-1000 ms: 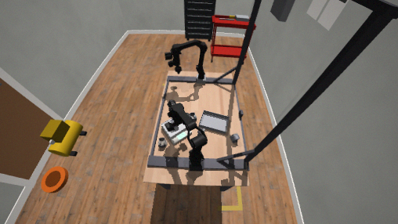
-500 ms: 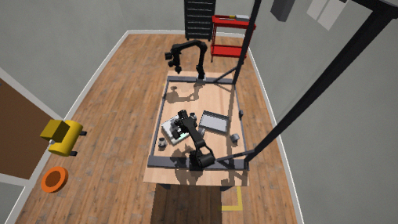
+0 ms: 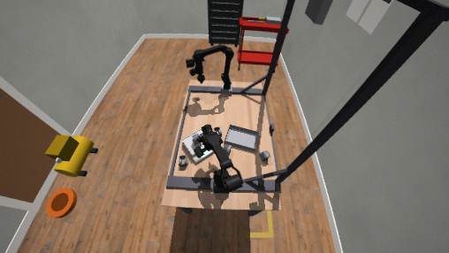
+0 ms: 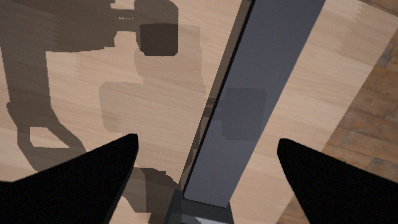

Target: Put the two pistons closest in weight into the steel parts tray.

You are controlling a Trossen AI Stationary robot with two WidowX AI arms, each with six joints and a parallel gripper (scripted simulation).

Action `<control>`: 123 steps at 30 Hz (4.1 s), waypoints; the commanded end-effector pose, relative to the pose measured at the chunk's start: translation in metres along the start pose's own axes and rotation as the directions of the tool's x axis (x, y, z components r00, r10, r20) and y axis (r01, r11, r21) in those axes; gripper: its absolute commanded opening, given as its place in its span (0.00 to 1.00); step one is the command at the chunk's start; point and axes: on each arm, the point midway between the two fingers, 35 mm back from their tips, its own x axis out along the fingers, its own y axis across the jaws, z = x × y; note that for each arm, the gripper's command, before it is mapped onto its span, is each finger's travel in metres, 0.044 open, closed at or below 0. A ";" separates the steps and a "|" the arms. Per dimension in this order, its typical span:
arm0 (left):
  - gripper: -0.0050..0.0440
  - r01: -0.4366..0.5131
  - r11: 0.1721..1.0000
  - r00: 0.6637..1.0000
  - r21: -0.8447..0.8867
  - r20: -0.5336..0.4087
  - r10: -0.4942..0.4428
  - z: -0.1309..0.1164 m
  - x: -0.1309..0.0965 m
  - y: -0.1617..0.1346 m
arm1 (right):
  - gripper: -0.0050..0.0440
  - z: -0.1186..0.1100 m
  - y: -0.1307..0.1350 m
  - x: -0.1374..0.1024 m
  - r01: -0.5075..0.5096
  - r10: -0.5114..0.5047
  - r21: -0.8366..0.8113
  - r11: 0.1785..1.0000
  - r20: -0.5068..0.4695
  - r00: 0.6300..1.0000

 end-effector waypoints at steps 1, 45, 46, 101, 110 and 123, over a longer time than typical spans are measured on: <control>0.87 0.010 1.000 1.000 -0.003 0.023 -0.009 0.010 -0.007 -0.001 | 0.92 0.005 0.000 -0.008 -0.003 0.002 0.001 1.000 0.032 0.999; 0.87 0.007 1.000 1.000 -0.003 0.007 -0.007 0.007 -0.004 0.000 | 0.92 0.005 0.000 -0.008 -0.003 0.002 0.001 1.000 0.032 0.999; 0.87 0.007 1.000 1.000 -0.003 0.007 -0.007 0.007 -0.004 0.000 | 0.92 0.005 0.000 -0.008 -0.003 0.002 0.001 1.000 0.032 0.999; 0.87 0.113 0.860 0.940 0.498 -0.333 0.069 0.130 -0.006 0.009 | 0.92 0.005 0.000 -0.008 -0.003 0.002 0.001 1.000 0.032 0.999; 0.87 0.141 0.751 0.943 0.646 -0.318 0.097 0.129 -0.008 0.009 | 0.92 0.005 0.000 -0.008 -0.003 0.002 0.001 1.000 0.032 0.999; 0.87 0.182 0.482 0.949 0.857 -0.281 0.141 0.129 -0.007 0.009 | 0.92 0.005 0.000 -0.008 -0.003 0.002 0.001 1.000 0.032 0.999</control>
